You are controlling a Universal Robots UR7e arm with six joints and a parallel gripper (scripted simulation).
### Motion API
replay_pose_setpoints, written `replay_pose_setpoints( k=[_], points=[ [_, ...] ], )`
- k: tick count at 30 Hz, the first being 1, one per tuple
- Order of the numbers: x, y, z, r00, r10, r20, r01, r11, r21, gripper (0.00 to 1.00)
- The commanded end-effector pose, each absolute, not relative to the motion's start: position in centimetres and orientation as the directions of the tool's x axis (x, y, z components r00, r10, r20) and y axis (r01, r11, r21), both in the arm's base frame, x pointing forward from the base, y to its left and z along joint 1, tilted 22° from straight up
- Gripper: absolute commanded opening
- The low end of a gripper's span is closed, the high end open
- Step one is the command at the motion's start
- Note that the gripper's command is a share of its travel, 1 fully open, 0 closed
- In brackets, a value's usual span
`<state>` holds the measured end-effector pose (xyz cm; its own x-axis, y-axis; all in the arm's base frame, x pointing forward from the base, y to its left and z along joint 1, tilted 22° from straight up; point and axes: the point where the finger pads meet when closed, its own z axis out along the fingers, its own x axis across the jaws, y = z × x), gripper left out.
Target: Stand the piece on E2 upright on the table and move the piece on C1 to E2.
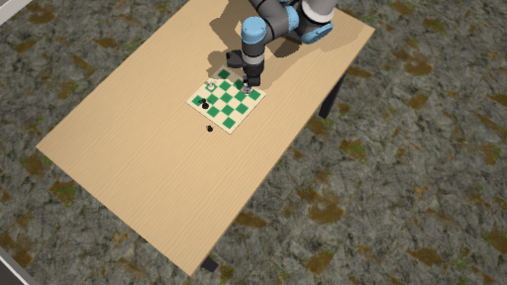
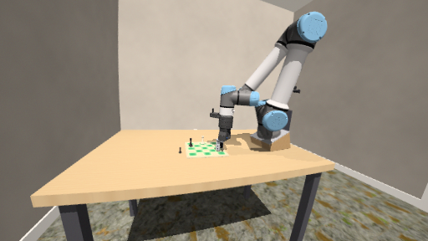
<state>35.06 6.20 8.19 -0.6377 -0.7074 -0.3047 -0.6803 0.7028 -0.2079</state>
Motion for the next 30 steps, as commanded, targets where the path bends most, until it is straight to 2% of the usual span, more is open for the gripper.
replay_pose_setpoints(
  k=[1, 30],
  points=[
    [35.0, 6.2, 8.5, -0.637, -0.708, -0.305, -0.680, 0.703, -0.209, 0.68],
    [32.4, 5.6, 15.2, -0.637, -0.708, -0.305, -0.680, 0.703, -0.209, 0.68]
  ],
)
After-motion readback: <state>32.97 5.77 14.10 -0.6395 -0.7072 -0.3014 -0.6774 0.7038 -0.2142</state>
